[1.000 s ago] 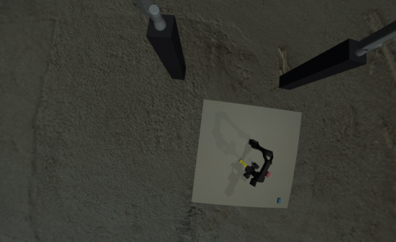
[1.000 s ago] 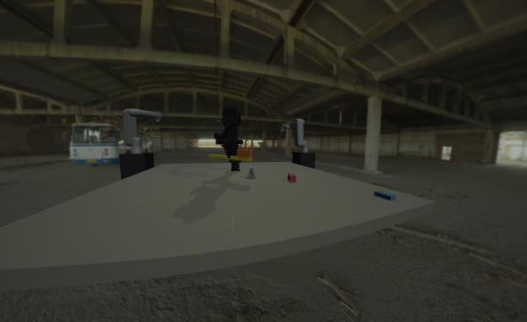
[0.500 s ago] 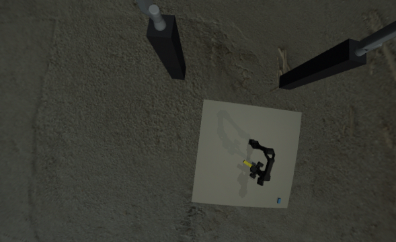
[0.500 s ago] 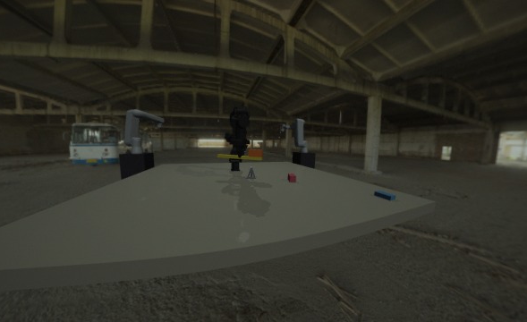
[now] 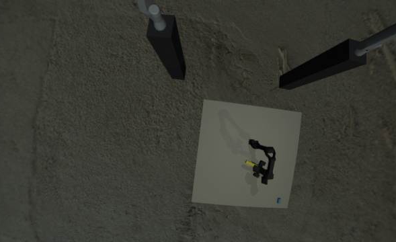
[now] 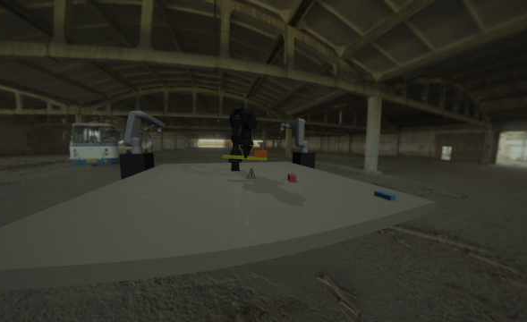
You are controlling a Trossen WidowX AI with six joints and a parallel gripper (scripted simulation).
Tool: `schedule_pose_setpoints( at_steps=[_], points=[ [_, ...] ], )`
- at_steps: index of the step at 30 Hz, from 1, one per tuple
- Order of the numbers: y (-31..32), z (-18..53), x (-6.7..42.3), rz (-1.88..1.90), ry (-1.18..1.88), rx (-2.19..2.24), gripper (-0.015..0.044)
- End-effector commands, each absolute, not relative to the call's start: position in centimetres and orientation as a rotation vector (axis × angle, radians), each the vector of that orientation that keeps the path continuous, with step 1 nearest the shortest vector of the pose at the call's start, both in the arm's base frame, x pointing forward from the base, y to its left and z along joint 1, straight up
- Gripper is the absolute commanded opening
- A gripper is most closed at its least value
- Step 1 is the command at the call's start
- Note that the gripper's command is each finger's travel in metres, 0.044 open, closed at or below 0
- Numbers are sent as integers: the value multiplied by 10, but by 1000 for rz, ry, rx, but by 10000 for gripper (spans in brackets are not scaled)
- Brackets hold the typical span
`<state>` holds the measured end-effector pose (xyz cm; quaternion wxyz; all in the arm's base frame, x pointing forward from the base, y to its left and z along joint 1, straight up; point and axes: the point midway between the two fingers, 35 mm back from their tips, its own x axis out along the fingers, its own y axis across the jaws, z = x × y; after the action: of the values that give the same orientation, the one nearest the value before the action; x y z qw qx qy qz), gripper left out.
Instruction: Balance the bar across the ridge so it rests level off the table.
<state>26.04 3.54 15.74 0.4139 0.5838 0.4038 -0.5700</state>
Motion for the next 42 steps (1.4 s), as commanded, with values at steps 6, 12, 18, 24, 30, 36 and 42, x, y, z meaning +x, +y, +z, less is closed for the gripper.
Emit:
schedule_pose_setpoints(
  at_steps=[6, 12, 18, 24, 30, 36, 42],
  points=[
    [38, 145, 261, -1428, 1016, 1474, 0],
    [38, 136, 262, -1427, 1016, 1473, 0],
    [37, 126, 262, -1426, 1017, 1471, 0],
    [37, 120, 263, -1425, 1018, 1470, 0],
    [37, 120, 263, -1425, 1018, 1470, 0],
    [37, 120, 263, -1425, 1018, 1470, 0],
    [37, 119, 263, -1425, 1018, 1470, 0]
  ],
)
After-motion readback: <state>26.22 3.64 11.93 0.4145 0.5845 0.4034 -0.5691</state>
